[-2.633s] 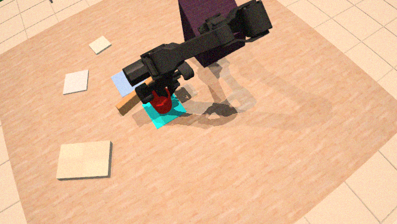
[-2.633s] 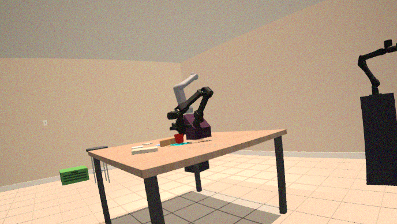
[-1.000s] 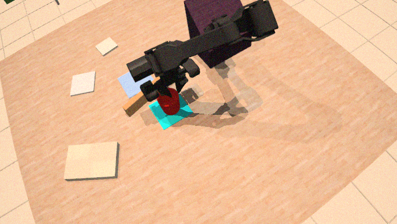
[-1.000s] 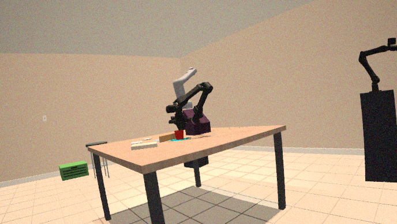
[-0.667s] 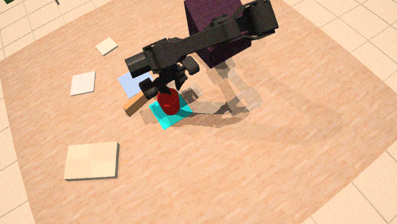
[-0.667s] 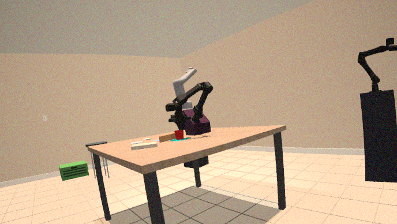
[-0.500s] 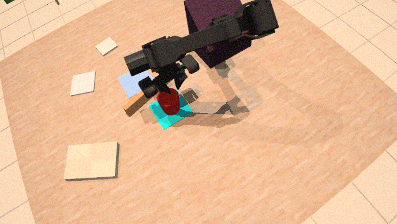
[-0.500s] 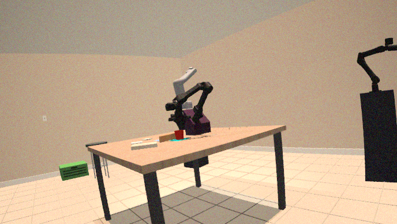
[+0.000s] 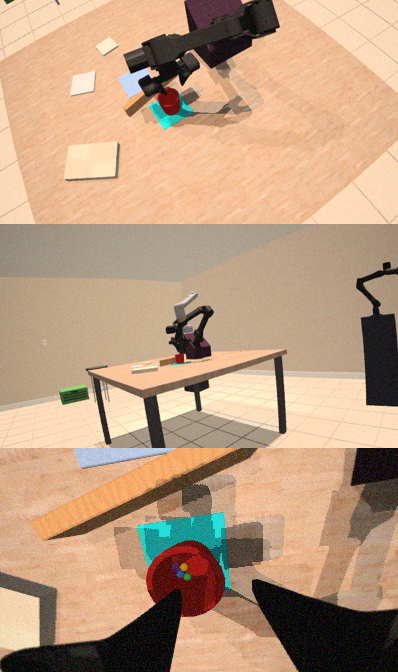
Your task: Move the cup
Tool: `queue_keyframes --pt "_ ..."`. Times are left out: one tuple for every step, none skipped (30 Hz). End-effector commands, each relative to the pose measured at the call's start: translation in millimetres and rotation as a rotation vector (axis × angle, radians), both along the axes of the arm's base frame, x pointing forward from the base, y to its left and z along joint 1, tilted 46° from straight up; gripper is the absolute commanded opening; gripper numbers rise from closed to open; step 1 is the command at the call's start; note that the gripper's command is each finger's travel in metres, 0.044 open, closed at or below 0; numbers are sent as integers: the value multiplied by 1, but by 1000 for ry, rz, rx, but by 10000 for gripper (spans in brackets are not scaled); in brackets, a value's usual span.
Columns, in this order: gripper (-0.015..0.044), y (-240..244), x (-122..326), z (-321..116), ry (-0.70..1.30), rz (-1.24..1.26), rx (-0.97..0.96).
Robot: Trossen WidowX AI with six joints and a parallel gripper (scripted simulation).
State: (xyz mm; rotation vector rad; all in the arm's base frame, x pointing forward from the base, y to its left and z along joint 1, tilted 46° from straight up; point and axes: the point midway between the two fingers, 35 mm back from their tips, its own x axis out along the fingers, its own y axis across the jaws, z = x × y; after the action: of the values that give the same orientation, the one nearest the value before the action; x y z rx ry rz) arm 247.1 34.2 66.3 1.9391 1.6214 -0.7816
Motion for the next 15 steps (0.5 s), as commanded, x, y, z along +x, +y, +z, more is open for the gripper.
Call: queue_keyframes --pt "390 -1 0 1 2 -1 0" --pt "417 -3 0 2 2 -1 -1" --pt "440 -5 0 4 2 -1 -2" --pt "440 -7 0 6 1 -1 -3" --pt "440 -9 -1 8 1 -1 -4" --pt "440 -12 -1 11 1 -1 -5" --pt "440 -15 -1 13 1 -1 -6" --pt "440 -18 -2 16 1 -1 -7" --pt "440 -21 -2 19 0 -1 -7" --pt "440 -24 -3 22 0 0 -8" --pt "440 -27 -3 25 0 0 -8" --pt "440 -30 -4 28 0 0 -8" --pt "440 -32 -4 30 -1 0 -8" --pt "440 -35 -5 33 -1 0 -8" --pt "440 -37 -5 35 -1 1 -8"
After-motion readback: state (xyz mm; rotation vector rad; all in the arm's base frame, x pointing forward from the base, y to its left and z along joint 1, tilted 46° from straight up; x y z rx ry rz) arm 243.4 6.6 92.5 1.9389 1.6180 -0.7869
